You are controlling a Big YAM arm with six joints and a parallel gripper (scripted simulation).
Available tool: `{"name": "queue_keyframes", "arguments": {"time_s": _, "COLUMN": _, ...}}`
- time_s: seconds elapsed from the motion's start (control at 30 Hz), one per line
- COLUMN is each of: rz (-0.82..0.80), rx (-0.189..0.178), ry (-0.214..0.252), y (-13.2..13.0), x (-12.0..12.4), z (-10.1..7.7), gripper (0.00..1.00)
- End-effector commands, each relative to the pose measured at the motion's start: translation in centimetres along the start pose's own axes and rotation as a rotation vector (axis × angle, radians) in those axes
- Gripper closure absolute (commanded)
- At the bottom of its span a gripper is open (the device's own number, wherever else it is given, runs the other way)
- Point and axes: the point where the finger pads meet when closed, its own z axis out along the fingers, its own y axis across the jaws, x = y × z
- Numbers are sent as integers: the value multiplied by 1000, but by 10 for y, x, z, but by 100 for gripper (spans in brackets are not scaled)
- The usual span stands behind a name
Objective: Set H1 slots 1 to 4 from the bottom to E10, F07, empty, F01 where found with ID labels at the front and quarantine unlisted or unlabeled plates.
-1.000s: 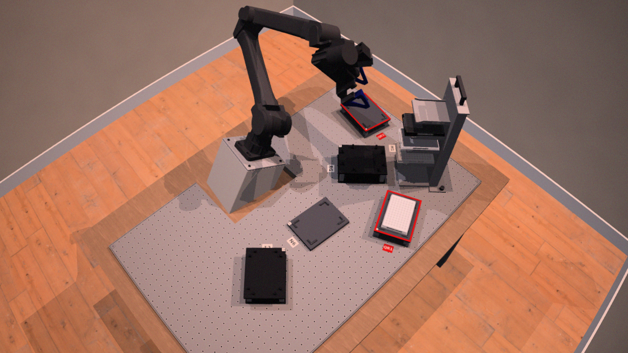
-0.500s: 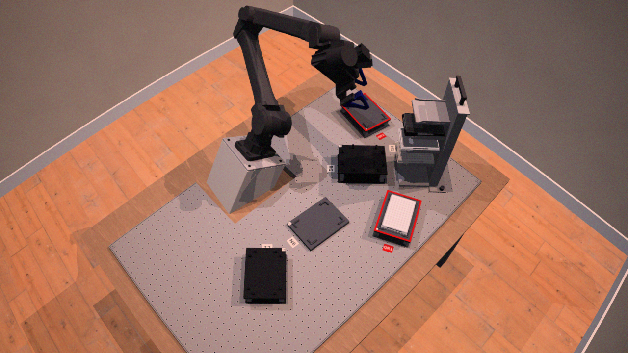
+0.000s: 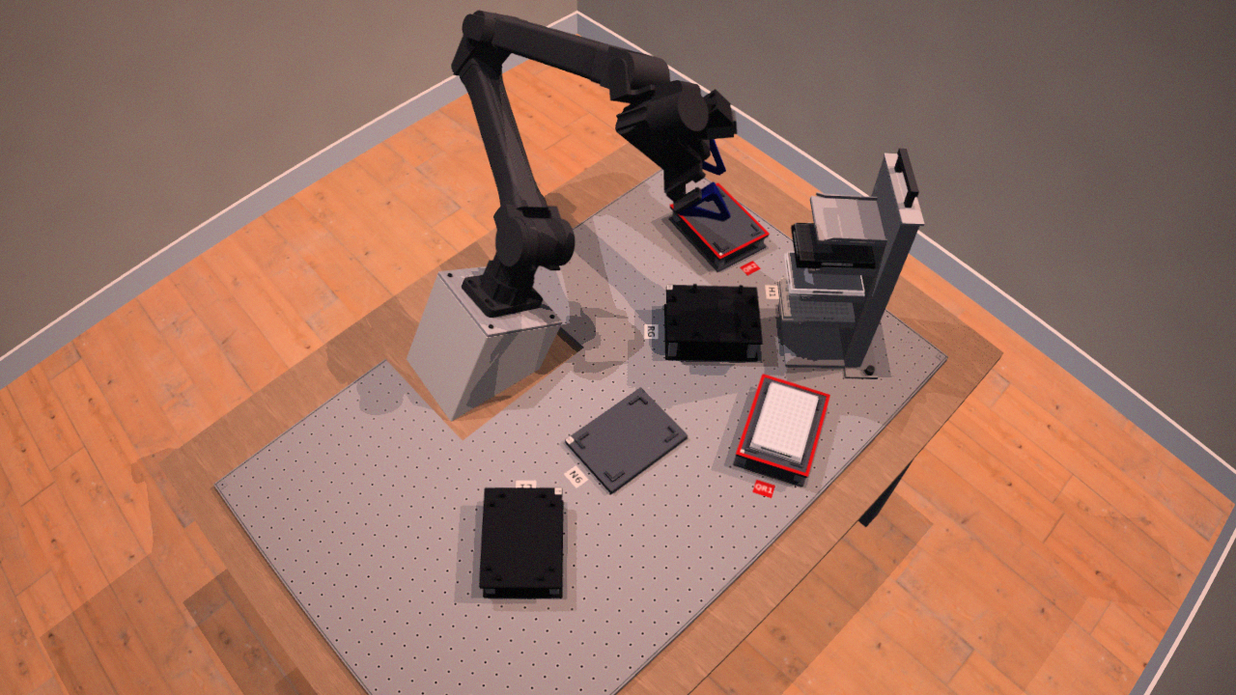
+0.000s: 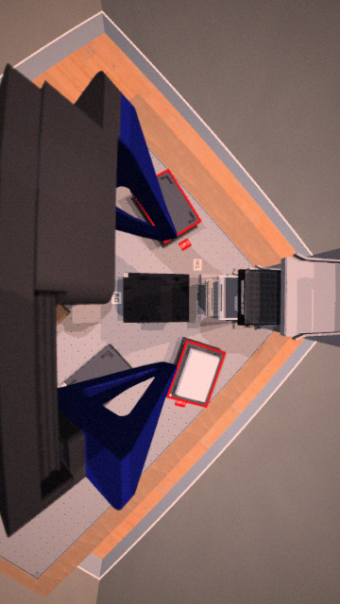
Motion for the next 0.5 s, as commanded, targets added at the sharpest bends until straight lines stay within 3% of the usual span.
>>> {"name": "queue_keyframes", "arguments": {"time_s": 0.0, "rz": -18, "rx": -9, "ry": -20, "y": 9, "x": -11, "z": 4, "gripper": 0}}
{"name": "queue_keyframes", "arguments": {"time_s": 0.17, "rz": -34, "rx": -6, "ry": -33, "y": 13, "x": -22, "z": 7, "gripper": 0}}
{"name": "queue_keyframes", "arguments": {"time_s": 0.3, "rz": -5, "rx": -11, "ry": -15, "y": 7, "x": -15, "z": 19, "gripper": 0}}
{"name": "queue_keyframes", "arguments": {"time_s": 0.4, "rz": -18, "rx": -10, "ry": -26, "y": 9, "x": -26, "z": 21, "gripper": 0}}
{"name": "queue_keyframes", "arguments": {"time_s": 0.47, "rz": 0, "rx": -12, "ry": -13, "y": 6, "x": -17, "z": 29, "gripper": 0}}
